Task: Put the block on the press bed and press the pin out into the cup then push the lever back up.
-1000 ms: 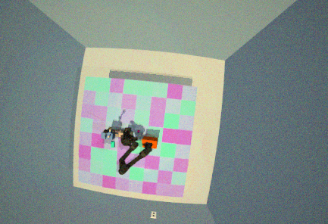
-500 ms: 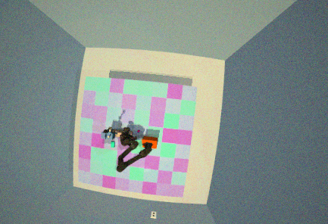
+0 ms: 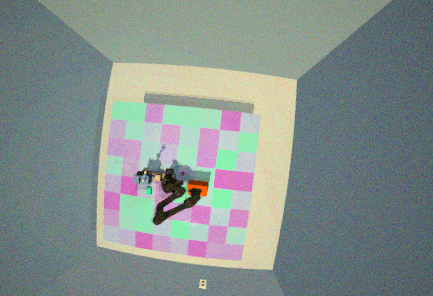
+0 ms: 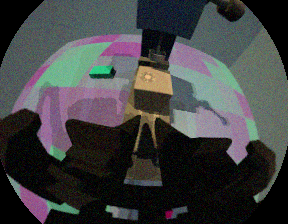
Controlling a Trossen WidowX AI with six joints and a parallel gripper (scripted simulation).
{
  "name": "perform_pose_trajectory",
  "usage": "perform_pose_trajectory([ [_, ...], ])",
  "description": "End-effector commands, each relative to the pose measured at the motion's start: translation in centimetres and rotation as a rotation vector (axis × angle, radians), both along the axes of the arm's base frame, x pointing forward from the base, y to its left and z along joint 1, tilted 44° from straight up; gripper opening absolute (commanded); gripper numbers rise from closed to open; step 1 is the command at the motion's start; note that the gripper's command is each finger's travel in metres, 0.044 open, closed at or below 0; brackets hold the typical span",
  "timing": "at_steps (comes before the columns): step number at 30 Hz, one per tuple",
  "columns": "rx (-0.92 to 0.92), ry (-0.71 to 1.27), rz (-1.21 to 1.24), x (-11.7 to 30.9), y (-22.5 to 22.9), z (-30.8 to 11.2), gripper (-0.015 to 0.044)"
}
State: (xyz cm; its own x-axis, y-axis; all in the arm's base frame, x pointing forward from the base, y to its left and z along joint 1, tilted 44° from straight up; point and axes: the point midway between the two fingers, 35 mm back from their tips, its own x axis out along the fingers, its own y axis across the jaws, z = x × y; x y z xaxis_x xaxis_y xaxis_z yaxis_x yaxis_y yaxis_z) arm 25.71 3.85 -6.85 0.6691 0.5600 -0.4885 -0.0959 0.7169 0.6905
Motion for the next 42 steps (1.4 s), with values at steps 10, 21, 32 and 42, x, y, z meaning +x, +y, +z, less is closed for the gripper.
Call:
perform_pose_trajectory([
  [10,0.001,0.003,0.003,-0.3,0.0,-0.1,0.03],
  [21,0.0,-0.012,-0.012,0.8,0.1,-0.2,0.03],
  [32,0.008,-0.049,-0.046,3.1,0.3,-0.5,0.03],
  [42,0.008,-0.05,-0.046,3.2,-0.6,-1.4,0.03],
])
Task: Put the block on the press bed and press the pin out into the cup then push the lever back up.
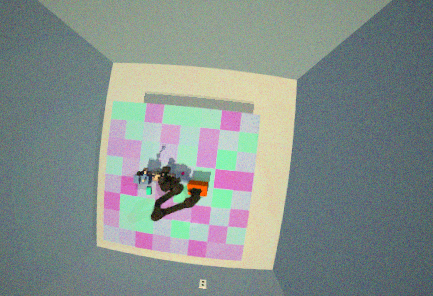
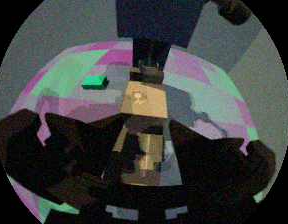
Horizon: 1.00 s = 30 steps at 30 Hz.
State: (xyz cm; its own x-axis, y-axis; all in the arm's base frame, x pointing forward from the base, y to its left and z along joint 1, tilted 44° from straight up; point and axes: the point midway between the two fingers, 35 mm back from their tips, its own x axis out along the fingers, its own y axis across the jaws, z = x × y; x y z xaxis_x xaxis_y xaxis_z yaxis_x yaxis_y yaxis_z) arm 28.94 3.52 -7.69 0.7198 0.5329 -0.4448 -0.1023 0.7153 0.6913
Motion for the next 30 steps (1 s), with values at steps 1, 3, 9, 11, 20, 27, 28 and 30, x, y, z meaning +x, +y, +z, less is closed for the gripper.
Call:
perform_pose_trajectory([
  [1,-0.001,0.006,-0.002,0.02,-0.35,-0.59,0.03],
  [3,-0.001,0.005,-0.002,0.05,-0.36,-0.61,0.03],
  [9,-0.001,0.004,-0.003,0.11,-0.36,-0.61,0.03],
  [11,-0.001,0.004,-0.003,0.13,-0.36,-0.61,0.03],
  [20,-0.001,0.004,-0.003,0.16,-0.36,-0.62,0.03],
  [27,0.001,0.001,-0.004,0.2,-0.2,-0.34,0.03],
  [28,0.0,0.003,-0.003,0.1,0.18,-0.08,0.03],
  [30,-0.002,0.009,0.001,-0.19,0.26,0.02,0.03],
])
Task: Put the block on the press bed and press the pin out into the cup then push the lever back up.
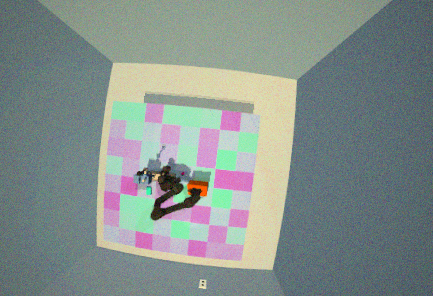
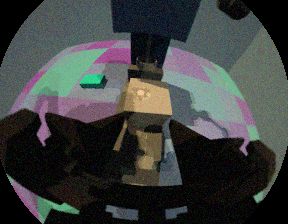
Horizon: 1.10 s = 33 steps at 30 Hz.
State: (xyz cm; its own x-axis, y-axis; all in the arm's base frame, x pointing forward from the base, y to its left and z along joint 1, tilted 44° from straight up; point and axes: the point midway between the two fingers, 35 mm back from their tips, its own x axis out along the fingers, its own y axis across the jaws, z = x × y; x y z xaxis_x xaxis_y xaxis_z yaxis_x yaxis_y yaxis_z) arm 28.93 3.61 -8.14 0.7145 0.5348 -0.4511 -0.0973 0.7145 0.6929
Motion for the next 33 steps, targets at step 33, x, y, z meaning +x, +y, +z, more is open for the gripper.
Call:
perform_pose_trajectory([
  [33,-0.007,-0.008,0.007,-0.2,0.2,0.6,0.03],
])
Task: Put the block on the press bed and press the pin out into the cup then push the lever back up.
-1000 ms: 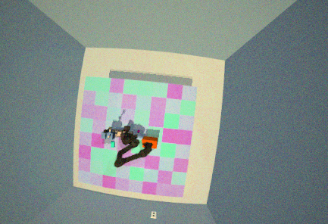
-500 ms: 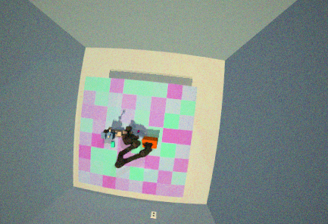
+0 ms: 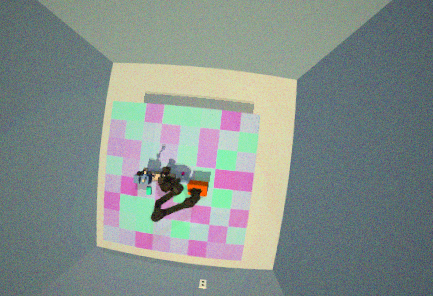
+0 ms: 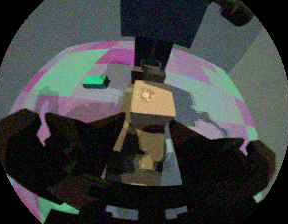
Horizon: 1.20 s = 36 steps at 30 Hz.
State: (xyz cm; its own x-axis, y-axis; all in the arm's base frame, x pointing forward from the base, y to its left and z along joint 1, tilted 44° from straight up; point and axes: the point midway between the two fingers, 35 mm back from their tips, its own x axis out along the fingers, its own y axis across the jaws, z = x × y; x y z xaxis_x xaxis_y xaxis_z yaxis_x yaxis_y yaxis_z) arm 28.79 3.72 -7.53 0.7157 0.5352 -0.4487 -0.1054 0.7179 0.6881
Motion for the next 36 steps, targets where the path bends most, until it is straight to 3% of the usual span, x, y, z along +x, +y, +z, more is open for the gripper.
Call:
perform_pose_trajectory([
  [1,-0.001,-0.001,0.003,0.0,0.0,0.0,0.03],
  [11,-0.003,0.053,0.039,-3.1,-0.4,-0.1,0.03],
  [21,-0.003,0.053,0.039,-3.1,-0.4,-0.1,0.0037],
  [36,-0.003,0.053,0.039,-3.1,-0.4,-0.1,0.003],
])
